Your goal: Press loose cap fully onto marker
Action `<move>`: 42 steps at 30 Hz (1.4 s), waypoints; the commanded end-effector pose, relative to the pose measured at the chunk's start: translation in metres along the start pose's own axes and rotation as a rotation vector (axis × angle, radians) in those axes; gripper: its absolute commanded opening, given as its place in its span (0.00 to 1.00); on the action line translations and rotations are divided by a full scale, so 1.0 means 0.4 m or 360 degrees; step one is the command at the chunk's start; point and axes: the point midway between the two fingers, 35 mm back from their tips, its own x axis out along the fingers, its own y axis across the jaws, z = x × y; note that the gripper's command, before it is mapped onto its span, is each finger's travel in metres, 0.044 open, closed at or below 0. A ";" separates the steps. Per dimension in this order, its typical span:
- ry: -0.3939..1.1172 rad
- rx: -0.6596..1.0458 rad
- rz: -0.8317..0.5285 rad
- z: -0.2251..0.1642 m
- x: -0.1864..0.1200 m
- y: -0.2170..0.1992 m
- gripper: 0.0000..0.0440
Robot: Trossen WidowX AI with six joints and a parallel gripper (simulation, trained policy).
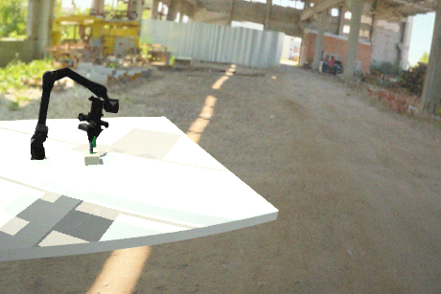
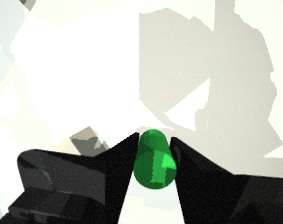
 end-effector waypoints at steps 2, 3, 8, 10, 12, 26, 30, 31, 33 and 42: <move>0.0044 -0.0014 -0.0034 -0.011 -0.045 0.006 0.16; 0.0049 -0.0013 -0.0041 -0.013 -0.054 0.009 0.16; 0.0063 0.0000 -0.0069 -0.027 -0.095 0.029 0.15; 0.0063 0.0009 -0.0078 -0.034 -0.110 0.042 0.15; 0.0061 0.0017 -0.0086 -0.040 -0.123 0.056 0.15; 0.0035 0.0098 -0.0106 -0.074 -0.181 0.158 0.11; 0.0031 0.0132 -0.0107 -0.087 -0.188 0.188 0.09; 0.0029 0.0141 -0.0108 -0.091 -0.189 0.196 0.09; 0.0027 0.0159 -0.0108 -0.097 -0.191 0.210 0.08; 0.0002 0.0216 -0.0110 -0.117 -0.187 0.250 0.05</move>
